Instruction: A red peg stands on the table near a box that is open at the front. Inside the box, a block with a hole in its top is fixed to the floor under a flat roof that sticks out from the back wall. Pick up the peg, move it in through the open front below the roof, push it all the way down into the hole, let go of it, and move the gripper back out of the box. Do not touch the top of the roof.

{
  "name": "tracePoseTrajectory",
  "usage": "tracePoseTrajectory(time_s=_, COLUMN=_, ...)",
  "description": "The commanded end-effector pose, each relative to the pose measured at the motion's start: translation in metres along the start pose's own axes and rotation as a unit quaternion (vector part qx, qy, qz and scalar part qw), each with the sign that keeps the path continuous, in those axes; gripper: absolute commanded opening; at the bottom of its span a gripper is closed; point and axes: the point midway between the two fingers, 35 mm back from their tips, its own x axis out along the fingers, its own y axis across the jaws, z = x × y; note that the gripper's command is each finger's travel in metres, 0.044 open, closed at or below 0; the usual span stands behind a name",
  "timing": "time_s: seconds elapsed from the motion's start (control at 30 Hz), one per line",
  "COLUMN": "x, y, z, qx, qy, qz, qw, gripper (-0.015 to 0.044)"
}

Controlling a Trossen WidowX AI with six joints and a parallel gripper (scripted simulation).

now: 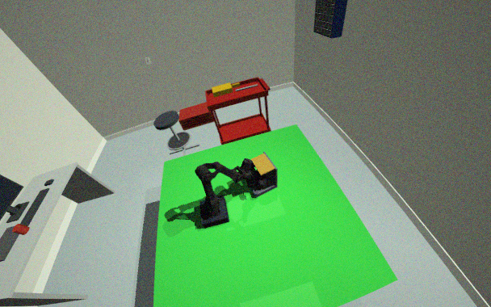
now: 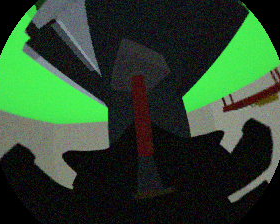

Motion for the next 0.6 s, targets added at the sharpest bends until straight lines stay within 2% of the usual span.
tracePoseTrajectory(time_s=0.0, x=0.0040, y=0.0002, z=0.0074, qx=-0.005, qy=-0.006, qz=-0.001, qw=1.000, gripper=0.0000)
tracePoseTrajectory(time_s=0.57, x=0.0074, y=0.0003, z=0.0120, qx=-0.005, qy=-0.006, qz=-0.001, qw=1.000, gripper=0.0000)
